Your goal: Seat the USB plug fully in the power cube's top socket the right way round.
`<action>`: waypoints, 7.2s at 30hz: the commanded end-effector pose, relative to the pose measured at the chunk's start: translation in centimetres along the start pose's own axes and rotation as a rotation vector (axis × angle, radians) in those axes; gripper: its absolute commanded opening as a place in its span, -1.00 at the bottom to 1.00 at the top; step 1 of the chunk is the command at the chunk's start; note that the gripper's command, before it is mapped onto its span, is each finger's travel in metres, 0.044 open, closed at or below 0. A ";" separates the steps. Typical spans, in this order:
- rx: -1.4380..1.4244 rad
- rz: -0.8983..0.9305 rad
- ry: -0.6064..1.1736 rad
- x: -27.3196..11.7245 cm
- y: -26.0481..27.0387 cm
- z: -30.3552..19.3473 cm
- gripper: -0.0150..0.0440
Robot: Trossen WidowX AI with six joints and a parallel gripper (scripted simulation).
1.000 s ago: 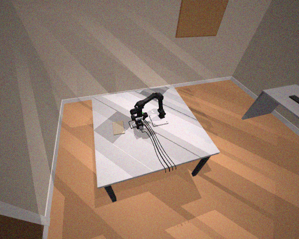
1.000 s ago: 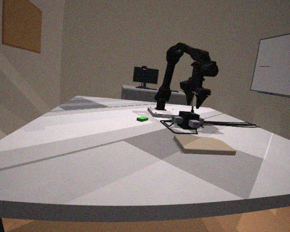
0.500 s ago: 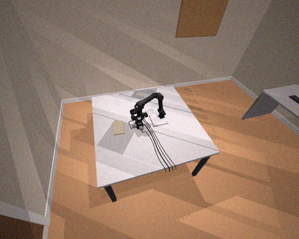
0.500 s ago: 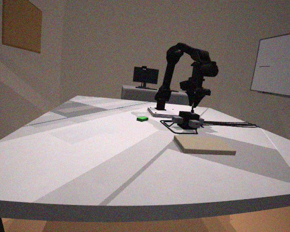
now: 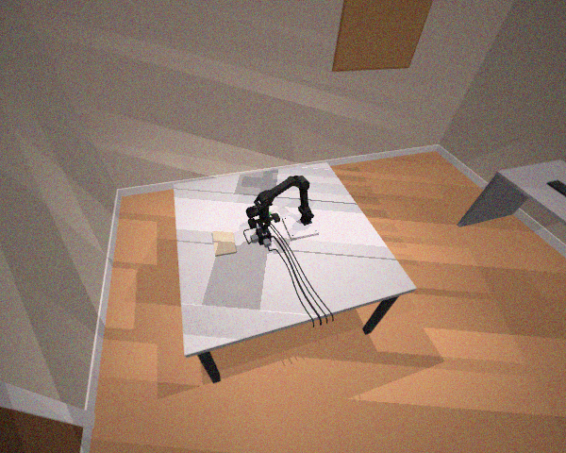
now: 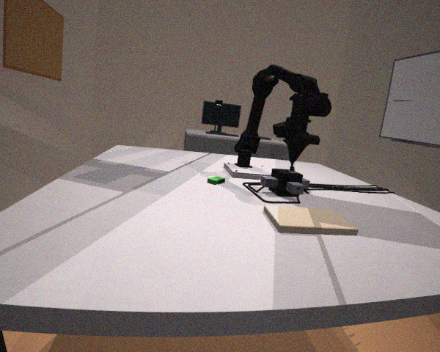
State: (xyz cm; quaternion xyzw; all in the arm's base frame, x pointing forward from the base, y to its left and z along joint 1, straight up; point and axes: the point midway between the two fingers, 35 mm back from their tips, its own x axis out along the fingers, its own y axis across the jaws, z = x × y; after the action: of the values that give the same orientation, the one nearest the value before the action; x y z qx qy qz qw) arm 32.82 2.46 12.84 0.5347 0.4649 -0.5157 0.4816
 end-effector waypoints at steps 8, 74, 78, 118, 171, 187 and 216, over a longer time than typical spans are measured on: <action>0.000 0.000 0.000 0.0 0.0 0.0 -0.49; -0.432 -0.001 0.000 -2.8 0.0 0.0 -0.49; -0.536 -0.001 0.000 -2.8 0.0 0.0 -0.49; -1.584 -0.001 0.000 -2.8 0.0 0.0 -0.49; -2.971 0.000 0.001 -2.8 0.0 0.0 -0.49; -3.142 0.000 0.001 -2.8 0.0 0.0 -0.49; -3.147 0.031 0.001 -2.5 0.0 -0.2 -0.49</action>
State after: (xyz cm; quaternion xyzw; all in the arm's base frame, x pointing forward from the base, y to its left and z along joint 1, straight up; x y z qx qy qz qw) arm 32.76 2.57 15.40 0.4784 -0.5115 -0.4692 -0.5379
